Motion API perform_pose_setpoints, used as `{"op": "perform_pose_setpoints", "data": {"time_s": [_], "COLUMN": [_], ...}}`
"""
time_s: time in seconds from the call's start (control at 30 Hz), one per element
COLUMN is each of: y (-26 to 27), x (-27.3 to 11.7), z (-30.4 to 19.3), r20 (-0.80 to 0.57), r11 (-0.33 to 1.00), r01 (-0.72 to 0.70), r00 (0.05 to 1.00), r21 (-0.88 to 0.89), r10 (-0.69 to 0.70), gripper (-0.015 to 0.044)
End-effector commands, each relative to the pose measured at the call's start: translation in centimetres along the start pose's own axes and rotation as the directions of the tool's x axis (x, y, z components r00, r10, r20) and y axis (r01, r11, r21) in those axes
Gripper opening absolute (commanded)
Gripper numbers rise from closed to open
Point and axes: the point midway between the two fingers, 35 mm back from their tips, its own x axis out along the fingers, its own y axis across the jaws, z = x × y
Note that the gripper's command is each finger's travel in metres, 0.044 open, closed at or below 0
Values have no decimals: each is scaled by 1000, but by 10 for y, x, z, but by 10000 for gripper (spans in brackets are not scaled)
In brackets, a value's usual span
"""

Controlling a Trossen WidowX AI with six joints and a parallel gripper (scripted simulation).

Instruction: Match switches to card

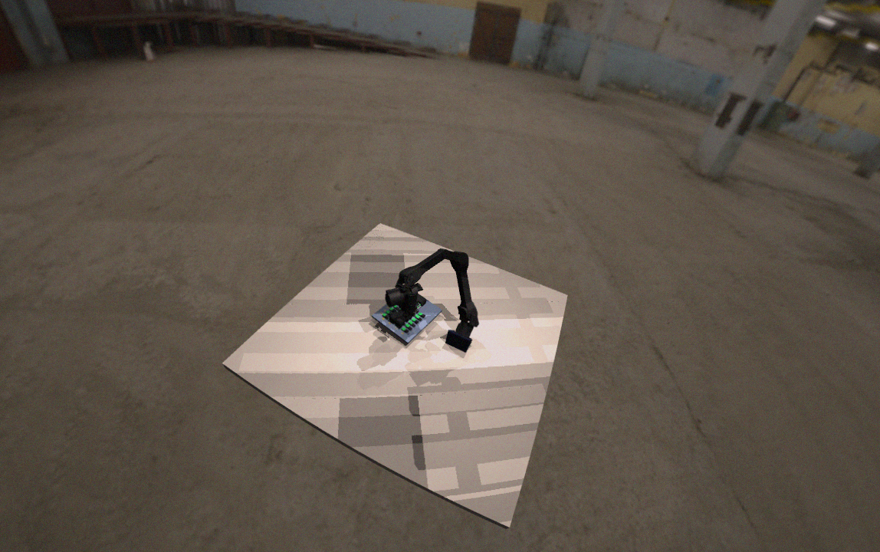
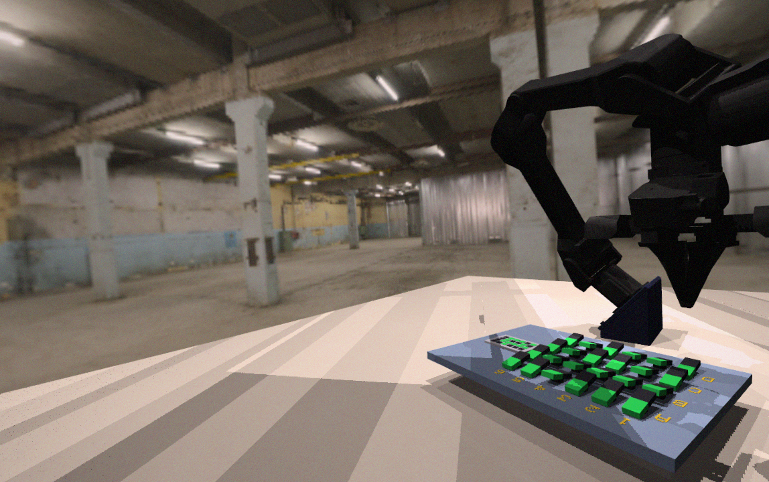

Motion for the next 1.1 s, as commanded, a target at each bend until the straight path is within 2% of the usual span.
{"op": "perform_pose_setpoints", "data": {"time_s": [0.0, 0.2, 1.07], "y": [0, 0, 0], "x": [-1, 34, 59], "z": [-11, -12, -12], "r20": [1, 27, 28], "r11": [1000, 1000, 1000], "r01": [-7, -6, -5], "r00": [1000, 1000, 1000], "r21": [9, 9, 10], "r10": [7, 6, 5], "gripper": [0, 0, 0]}}
